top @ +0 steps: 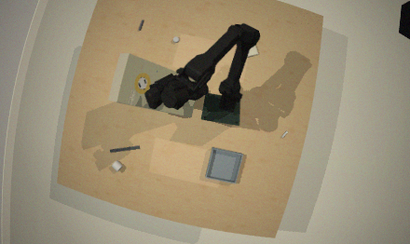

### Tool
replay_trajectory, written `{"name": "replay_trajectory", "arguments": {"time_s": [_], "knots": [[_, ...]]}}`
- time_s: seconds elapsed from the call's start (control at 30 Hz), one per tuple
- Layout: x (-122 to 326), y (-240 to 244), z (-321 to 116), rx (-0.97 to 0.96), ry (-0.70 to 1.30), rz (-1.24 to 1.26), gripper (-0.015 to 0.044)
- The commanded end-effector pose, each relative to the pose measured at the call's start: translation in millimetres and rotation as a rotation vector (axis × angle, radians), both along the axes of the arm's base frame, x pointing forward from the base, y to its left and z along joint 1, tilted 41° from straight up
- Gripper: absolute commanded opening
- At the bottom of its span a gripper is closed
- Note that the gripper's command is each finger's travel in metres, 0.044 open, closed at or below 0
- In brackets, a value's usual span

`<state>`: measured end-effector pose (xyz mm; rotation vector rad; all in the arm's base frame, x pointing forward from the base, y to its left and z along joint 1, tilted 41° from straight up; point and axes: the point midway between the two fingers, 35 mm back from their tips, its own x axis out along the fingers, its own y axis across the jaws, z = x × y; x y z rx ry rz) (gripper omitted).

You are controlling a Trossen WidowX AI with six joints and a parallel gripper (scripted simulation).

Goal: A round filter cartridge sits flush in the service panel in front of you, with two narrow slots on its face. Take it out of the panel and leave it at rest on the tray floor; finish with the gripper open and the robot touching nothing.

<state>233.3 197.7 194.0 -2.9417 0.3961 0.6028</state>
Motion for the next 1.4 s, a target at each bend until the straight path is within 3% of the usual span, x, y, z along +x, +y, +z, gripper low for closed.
{"name": "replay_trajectory", "arguments": {"time_s": [0.0, 1.37], "knots": [[4.6, -1.4, -3.1, -0.006, 0.003, -0.002, 0.0111], [47.8, -14.2, -22.0, -0.006, -0.004, 0.0, 0.0111]]}}
